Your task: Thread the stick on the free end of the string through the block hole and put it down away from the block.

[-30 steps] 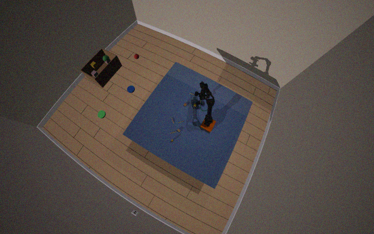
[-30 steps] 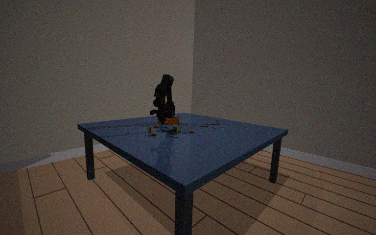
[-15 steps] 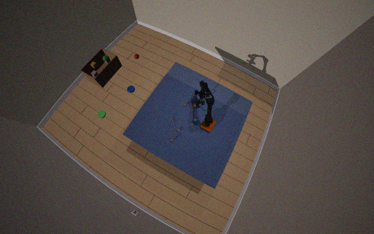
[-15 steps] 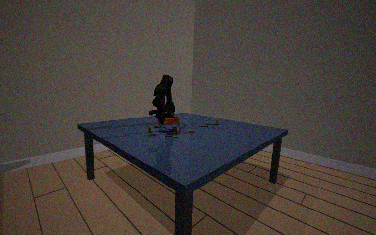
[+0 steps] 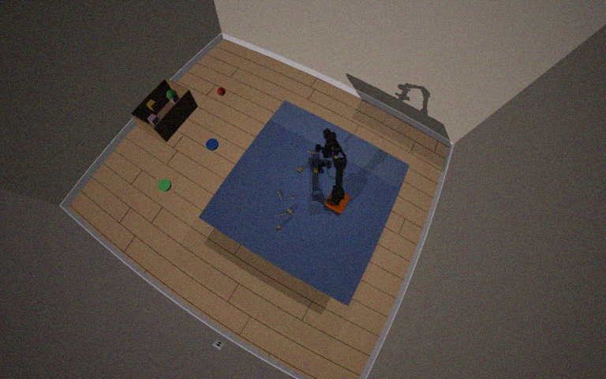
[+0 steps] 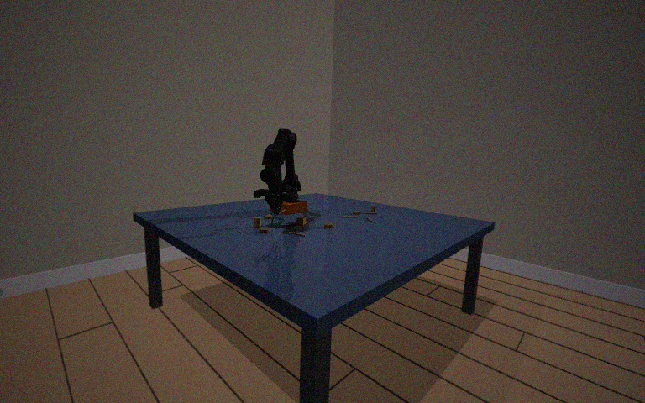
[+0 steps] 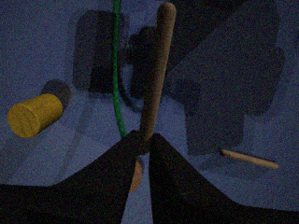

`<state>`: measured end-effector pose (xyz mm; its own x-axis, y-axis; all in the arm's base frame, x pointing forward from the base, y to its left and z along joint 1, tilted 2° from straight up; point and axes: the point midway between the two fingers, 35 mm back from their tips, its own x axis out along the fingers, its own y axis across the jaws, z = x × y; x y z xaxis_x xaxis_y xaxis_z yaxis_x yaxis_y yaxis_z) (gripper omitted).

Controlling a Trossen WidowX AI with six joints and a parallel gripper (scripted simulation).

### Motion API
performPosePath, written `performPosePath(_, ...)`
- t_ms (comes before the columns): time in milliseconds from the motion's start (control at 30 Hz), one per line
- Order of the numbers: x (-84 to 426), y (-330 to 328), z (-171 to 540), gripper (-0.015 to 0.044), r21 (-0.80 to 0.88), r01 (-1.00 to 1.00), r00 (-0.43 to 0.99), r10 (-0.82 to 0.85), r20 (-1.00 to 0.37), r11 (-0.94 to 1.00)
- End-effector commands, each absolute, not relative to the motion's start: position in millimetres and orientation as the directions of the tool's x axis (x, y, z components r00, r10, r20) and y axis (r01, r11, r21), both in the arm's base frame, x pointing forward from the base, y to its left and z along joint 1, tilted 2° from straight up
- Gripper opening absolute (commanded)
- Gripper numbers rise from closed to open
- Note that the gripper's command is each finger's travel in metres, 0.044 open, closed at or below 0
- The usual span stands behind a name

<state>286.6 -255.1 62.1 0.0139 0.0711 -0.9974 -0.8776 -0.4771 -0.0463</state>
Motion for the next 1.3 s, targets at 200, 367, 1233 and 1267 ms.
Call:
performPosePath(200,295,-267,64,0.0000,-0.045,-0.877,0.027,0.045,-0.999,-0.478)
performPosePath(367,299,-272,64,0.0000,-0.046,-0.876,0.032,0.036,-0.999,-0.479)
performPosePath(1233,320,-296,65,0.0000,-0.048,-0.873,0.063,-0.014,-0.998,-0.485)
performPosePath(1267,320,-297,65,0.0000,-0.048,-0.873,0.064,-0.016,-0.998,-0.486)
